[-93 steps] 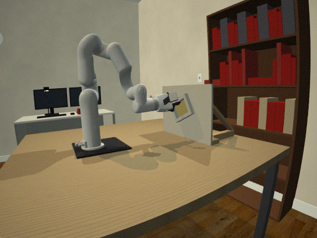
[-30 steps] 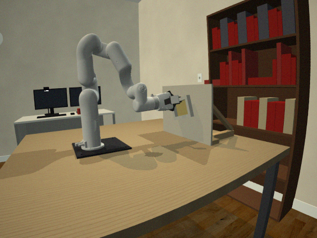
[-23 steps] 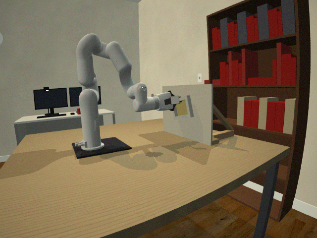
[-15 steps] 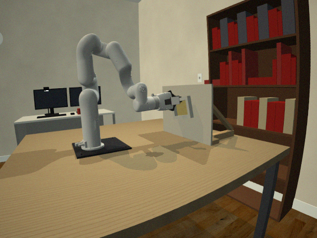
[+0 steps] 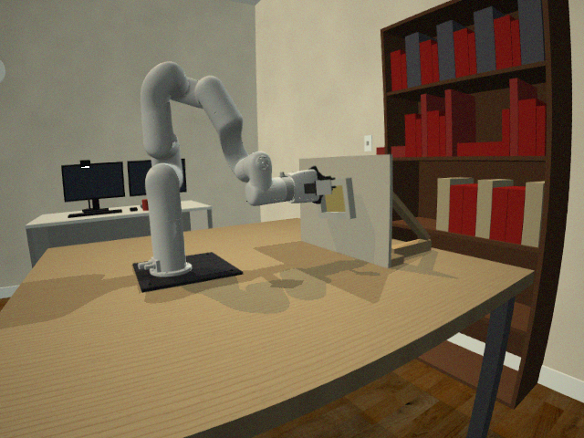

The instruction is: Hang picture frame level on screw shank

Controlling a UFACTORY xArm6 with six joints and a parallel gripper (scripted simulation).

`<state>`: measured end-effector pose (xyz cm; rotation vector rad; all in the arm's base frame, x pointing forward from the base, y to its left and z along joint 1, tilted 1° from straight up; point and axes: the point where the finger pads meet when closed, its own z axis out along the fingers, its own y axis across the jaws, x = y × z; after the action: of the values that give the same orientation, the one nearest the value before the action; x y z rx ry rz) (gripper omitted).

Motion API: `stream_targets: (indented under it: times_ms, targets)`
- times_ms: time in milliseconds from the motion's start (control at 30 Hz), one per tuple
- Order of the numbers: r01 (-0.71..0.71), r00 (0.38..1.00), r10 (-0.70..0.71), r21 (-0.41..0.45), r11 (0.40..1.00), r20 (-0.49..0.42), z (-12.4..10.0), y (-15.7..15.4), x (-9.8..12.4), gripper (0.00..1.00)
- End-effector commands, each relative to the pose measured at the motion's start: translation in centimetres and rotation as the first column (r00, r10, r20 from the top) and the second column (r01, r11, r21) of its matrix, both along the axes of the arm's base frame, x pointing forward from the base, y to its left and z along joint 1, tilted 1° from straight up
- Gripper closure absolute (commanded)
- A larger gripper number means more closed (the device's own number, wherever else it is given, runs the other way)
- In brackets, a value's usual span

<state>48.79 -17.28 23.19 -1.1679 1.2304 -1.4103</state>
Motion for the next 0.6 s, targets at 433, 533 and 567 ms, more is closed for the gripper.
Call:
stream_targets:
  times_ms: [433, 533, 567]
  targets:
    - [-0.001, 1.0, 0.0, 0.061, 0.998, 0.013, 0.23, -0.4, 0.02, 1.0]
    - [-0.001, 1.0, 0.0, 0.069, 0.998, 0.014, 0.23, -0.44, 0.01, 1.0]
    - [-0.001, 1.0, 0.0, 0.072, 0.997, 0.015, 0.23, -0.46, 0.01, 1.0]
